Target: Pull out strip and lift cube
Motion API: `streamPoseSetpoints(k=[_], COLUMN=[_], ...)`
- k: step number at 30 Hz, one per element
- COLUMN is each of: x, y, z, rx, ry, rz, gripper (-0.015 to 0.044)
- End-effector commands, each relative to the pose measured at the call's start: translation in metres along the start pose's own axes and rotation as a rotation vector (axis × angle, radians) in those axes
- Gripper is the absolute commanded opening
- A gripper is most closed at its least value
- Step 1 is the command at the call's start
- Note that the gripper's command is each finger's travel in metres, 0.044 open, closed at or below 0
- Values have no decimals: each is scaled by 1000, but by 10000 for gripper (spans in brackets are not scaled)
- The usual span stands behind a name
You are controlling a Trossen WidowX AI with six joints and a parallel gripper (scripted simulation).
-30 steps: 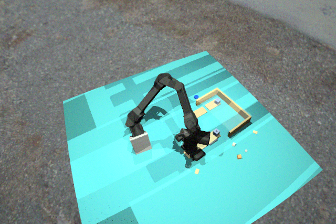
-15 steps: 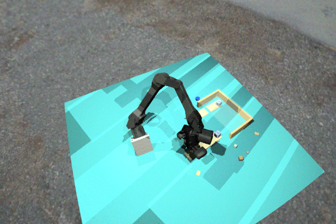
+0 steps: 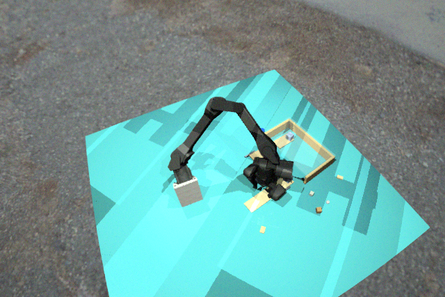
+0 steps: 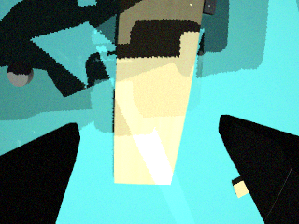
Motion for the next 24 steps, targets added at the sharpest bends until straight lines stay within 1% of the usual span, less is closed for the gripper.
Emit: streamPoseSetpoints(k=[1, 24], x=[0, 1], y=[-14, -103], z=[2, 13], rx=[-7, -9], ry=[1, 0], rz=[1, 4], gripper=[440, 440])
Point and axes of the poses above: the point midway between the two fingers, 35 mm back from their tips, its own z axis back along the fingers, its own x axis across the jaws, y = z × x, the point moved 6 cm from there along z, back along the fingers, and after that the axes turned 8 degrees about -z, right-handed, at the moved point
